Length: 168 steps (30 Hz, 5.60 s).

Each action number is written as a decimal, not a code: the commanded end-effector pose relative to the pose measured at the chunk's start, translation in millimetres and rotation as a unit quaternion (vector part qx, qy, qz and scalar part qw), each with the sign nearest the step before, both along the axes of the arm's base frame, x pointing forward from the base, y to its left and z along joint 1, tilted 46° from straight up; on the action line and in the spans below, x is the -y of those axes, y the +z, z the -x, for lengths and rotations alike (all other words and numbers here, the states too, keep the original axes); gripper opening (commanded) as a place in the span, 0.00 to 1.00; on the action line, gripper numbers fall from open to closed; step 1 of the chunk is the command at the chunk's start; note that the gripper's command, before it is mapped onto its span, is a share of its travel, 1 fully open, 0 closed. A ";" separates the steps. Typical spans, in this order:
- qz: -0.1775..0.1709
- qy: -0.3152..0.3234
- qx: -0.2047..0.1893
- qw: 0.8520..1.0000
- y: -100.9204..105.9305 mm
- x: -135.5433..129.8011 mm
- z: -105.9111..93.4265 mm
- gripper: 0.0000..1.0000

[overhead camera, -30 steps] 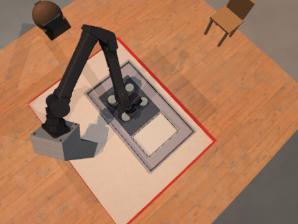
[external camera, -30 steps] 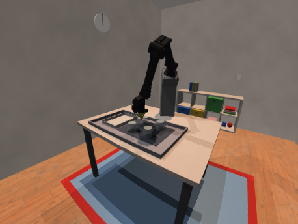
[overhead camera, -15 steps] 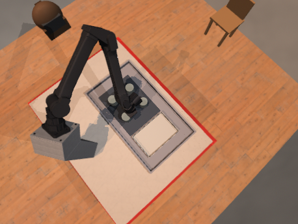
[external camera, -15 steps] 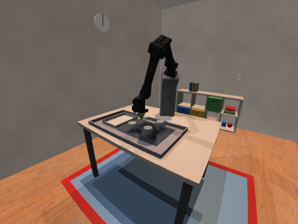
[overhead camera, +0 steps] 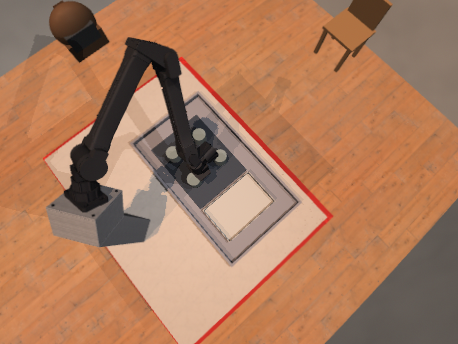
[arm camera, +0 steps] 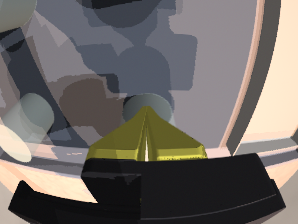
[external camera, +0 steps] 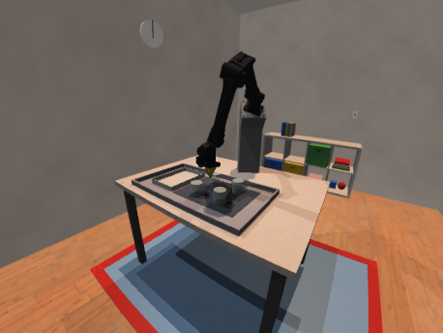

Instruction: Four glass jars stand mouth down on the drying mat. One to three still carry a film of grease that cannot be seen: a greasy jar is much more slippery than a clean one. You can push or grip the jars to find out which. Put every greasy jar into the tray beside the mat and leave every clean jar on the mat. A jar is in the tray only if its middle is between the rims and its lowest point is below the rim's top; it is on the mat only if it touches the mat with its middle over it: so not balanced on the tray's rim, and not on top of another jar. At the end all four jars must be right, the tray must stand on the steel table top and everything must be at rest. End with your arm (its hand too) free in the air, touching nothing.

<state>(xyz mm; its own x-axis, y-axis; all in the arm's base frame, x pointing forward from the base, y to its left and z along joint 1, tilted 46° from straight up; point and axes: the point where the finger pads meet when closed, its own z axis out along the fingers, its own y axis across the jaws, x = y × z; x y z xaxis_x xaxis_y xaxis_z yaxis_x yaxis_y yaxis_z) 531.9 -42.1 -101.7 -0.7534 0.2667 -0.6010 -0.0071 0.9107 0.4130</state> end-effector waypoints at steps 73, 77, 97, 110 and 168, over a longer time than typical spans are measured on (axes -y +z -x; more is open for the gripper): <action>-0.005 -0.001 -0.012 1.000 -12.4 -8.9 19.9 0.00; -0.005 -0.001 -0.012 1.000 -12.8 -9.1 20.3 0.00; -0.005 -0.001 -0.012 1.000 -14.1 -9.7 22.2 0.00; -0.005 -0.001 -0.012 1.000 -15.0 -10.1 23.3 0.00; -0.005 -0.001 -0.012 1.000 -18.9 -11.9 28.4 0.00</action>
<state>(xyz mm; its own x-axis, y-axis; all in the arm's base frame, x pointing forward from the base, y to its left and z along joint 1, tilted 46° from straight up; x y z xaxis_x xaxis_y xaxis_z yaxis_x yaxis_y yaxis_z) 527.3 -41.8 -101.8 -0.7318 0.2654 -0.6278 -0.0159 0.9142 0.4050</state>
